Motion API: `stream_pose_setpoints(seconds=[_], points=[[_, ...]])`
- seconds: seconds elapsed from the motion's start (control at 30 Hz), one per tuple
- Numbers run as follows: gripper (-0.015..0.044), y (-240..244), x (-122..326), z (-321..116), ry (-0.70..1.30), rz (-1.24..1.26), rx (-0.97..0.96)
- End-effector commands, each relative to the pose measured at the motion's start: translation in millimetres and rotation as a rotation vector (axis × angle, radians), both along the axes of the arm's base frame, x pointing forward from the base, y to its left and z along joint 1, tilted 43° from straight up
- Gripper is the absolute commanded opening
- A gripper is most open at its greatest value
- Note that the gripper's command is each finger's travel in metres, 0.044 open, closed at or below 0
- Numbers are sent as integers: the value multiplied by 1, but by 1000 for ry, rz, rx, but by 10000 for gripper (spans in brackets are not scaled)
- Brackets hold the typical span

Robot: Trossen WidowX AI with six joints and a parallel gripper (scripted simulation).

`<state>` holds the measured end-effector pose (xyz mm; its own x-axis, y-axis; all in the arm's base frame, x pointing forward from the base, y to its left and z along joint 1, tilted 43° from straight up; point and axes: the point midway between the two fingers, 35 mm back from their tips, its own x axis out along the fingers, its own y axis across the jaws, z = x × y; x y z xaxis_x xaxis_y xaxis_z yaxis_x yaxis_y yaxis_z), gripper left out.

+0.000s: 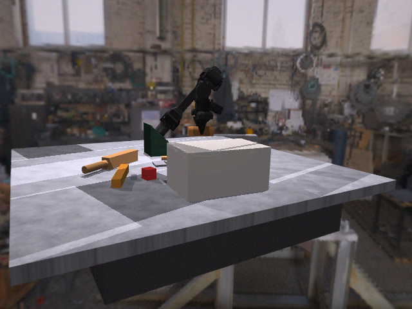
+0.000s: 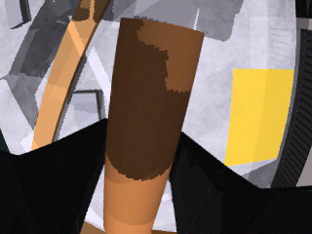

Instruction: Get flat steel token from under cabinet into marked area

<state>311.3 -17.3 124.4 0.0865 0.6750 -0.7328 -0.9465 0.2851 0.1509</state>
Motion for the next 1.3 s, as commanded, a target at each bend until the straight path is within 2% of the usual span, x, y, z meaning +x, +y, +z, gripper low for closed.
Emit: stream_pose_setpoints(seconds=[0.0, 1.27], points=[[0, -9, -3, -6, -5, -8, 3], [0, -63, -26, -59, -4, -9, -1]])
